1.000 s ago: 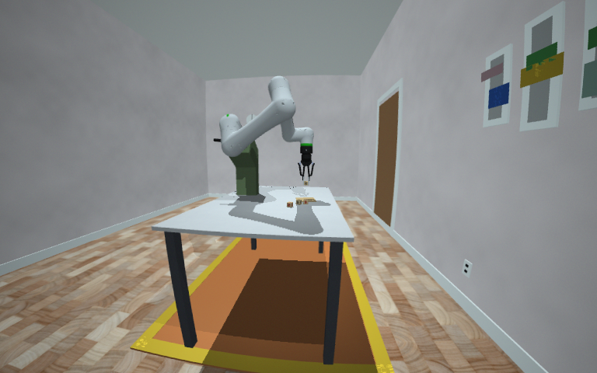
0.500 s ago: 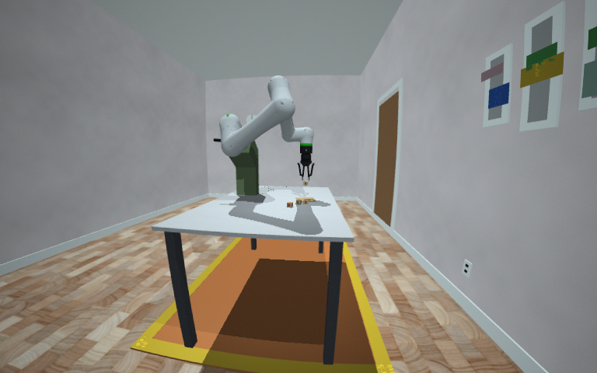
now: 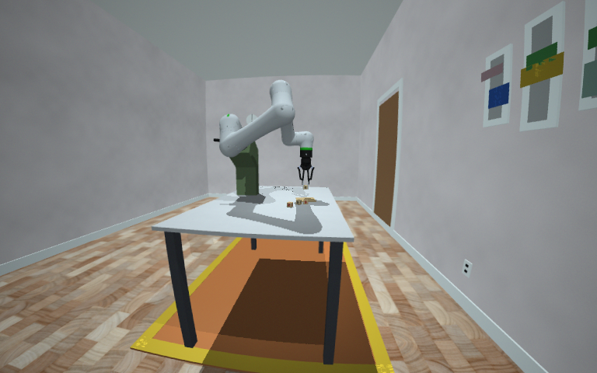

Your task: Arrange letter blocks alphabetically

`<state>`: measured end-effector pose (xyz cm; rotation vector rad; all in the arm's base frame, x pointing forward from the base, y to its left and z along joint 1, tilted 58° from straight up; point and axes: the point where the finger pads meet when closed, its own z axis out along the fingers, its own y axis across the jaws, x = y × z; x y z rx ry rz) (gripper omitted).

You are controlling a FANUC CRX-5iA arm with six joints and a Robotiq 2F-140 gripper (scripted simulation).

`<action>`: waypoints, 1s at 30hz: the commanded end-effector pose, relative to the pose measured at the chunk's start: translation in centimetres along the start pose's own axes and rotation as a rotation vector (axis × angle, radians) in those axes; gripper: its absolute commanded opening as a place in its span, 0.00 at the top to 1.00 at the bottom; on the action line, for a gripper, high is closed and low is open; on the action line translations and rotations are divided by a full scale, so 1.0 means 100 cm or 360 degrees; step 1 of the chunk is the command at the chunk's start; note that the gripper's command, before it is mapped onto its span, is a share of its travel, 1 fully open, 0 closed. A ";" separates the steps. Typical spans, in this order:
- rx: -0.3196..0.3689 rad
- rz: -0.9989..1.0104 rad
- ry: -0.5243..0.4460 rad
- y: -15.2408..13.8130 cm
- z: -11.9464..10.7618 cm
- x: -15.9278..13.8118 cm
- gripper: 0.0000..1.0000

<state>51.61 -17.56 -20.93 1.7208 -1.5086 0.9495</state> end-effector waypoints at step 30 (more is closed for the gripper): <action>0.0003 0.0001 0.0000 -0.001 0.065 0.000 0.84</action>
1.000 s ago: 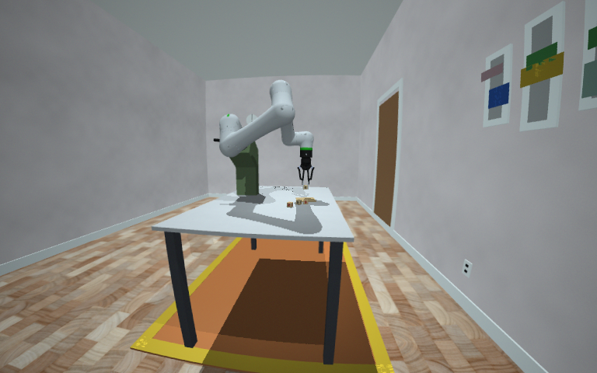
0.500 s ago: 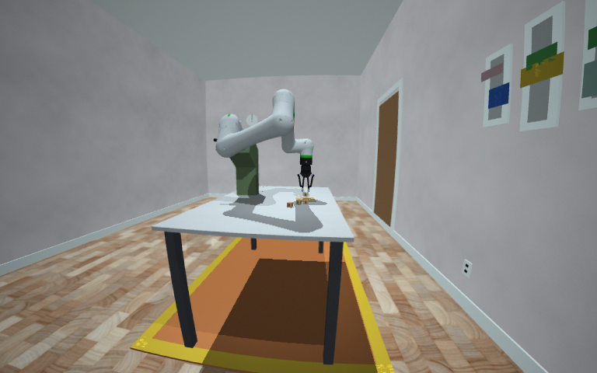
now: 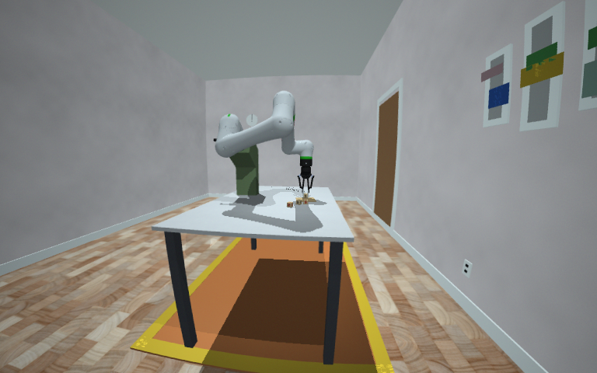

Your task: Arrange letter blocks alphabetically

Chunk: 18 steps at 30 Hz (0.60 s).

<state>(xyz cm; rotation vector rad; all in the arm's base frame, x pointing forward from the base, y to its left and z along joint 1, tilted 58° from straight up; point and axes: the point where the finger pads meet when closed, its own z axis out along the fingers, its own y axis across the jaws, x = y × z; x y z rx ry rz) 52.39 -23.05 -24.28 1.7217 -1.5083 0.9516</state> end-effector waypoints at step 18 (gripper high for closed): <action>0.0000 0.0000 -0.0001 0.000 0.002 0.000 0.84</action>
